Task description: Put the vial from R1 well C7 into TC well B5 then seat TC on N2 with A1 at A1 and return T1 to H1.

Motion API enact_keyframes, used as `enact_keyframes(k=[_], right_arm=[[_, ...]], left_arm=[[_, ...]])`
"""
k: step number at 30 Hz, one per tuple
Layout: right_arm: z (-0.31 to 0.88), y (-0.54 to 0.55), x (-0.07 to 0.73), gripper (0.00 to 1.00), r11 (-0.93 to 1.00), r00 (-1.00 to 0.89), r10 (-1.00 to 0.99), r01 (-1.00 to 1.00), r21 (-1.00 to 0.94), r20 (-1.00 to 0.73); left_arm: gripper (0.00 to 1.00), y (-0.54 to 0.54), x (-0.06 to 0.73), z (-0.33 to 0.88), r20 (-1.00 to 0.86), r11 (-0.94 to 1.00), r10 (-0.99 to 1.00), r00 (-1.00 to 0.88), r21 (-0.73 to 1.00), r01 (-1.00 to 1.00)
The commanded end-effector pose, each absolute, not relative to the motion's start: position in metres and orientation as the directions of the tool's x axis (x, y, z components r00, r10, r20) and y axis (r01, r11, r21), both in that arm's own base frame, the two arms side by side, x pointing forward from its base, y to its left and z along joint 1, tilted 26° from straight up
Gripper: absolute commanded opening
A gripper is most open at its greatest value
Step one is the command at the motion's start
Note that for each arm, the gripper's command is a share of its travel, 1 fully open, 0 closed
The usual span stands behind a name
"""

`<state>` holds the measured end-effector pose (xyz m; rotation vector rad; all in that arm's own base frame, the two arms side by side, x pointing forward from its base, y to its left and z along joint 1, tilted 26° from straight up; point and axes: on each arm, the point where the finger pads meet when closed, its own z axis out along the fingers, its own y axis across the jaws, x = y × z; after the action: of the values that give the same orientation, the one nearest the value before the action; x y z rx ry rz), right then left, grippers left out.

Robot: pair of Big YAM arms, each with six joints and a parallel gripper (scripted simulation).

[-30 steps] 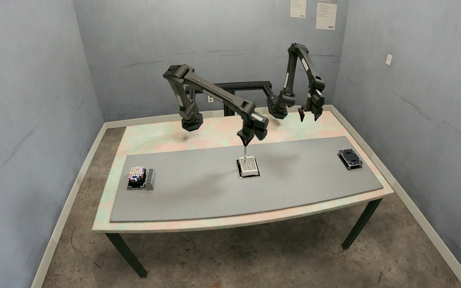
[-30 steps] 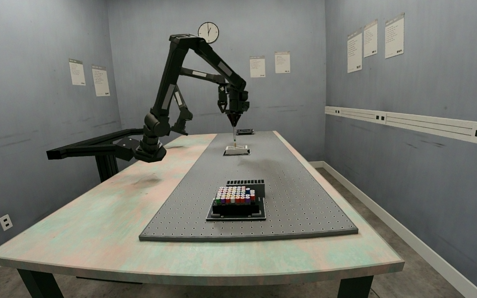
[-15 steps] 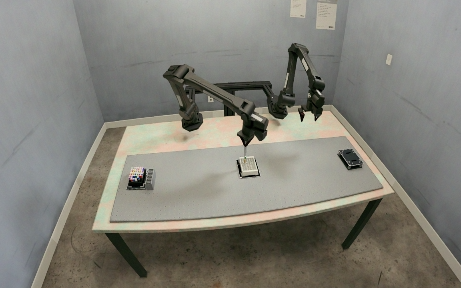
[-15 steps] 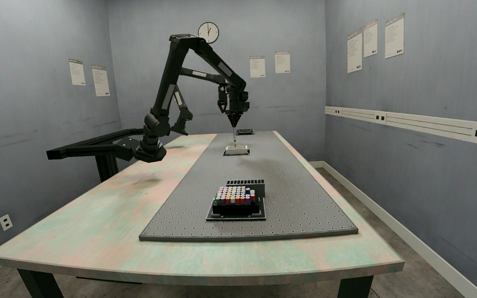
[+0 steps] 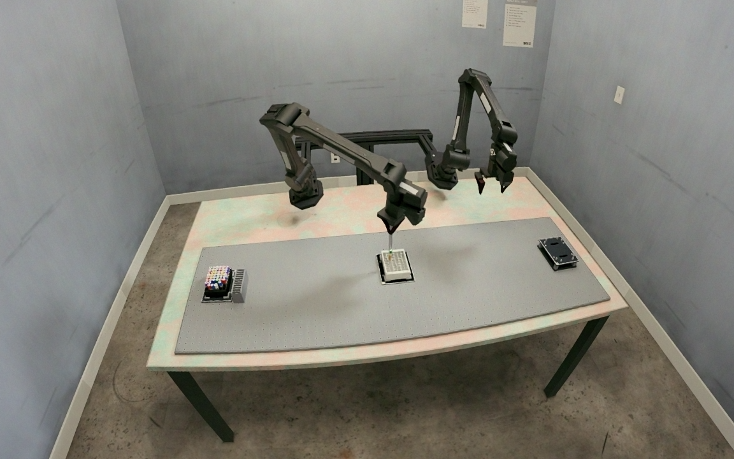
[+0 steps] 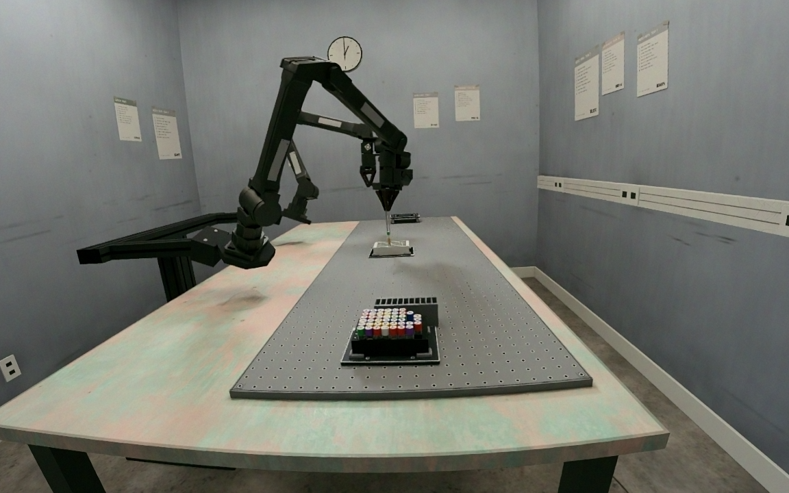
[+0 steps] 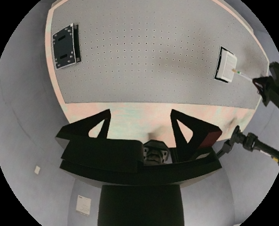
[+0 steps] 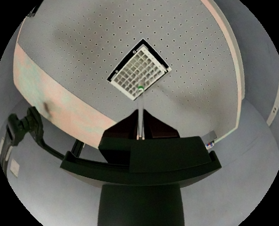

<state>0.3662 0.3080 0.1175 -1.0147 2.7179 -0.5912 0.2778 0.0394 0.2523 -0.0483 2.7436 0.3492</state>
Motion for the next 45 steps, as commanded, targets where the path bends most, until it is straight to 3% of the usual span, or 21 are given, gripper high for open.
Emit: enact_keyframes(k=[1, 45], right_arm=[[0.115, 0.307, 0.370, 0.09, 0.683, -0.747, -0.664, -0.594, -0.425, -0.023], [0.109, 0.306, 0.378, 0.09, 0.694, -0.749, -0.662, -0.589, -0.413, -0.045]], left_arm=[[1.00, 0.040, 0.282, 0.268, -0.401, 0.969, 0.026, -0.916, 0.234, -0.075], [1.00, 0.040, 0.282, 0.268, -0.401, 0.969, 0.026, -0.916, 0.234, -0.075]])
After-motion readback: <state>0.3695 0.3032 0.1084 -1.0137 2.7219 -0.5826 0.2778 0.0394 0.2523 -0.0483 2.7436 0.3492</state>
